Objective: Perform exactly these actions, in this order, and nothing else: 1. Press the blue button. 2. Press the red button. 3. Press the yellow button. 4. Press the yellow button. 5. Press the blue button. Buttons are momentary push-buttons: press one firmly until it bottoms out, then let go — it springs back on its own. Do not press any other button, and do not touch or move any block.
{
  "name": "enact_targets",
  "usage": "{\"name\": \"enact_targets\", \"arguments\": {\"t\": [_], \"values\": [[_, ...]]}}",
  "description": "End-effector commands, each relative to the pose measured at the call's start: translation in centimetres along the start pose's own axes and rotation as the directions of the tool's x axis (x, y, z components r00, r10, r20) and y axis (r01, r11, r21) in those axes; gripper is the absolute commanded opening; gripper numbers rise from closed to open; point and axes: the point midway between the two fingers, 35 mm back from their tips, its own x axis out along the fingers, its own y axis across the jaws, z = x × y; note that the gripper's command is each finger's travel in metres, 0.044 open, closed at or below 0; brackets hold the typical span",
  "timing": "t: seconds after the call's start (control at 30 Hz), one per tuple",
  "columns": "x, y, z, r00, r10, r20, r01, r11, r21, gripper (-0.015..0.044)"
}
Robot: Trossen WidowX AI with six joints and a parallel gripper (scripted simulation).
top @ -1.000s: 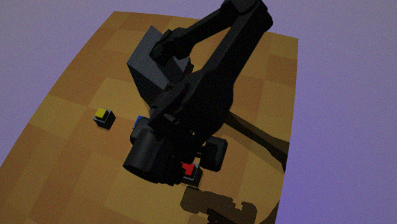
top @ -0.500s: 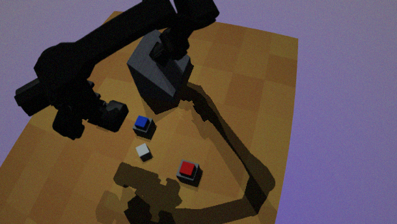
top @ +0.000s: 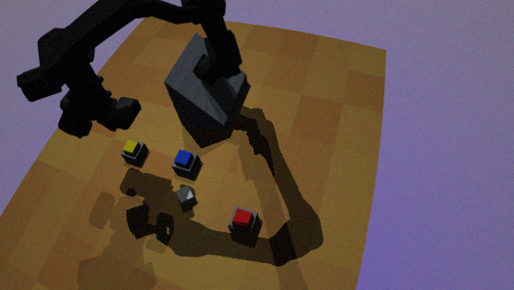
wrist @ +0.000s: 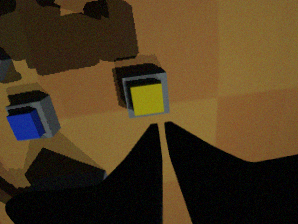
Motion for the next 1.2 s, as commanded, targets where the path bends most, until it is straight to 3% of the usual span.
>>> {"name": "enact_targets", "arguments": {"t": [0.0,1.17], "values": [[4.0,0.4,-0.5,1.0,0.022,-0.017,-0.022,1.0,0.008,0.002],[8.2,0.7,-0.6,1.0,0.025,-0.017,-0.025,1.0,0.007,0.002]]}}
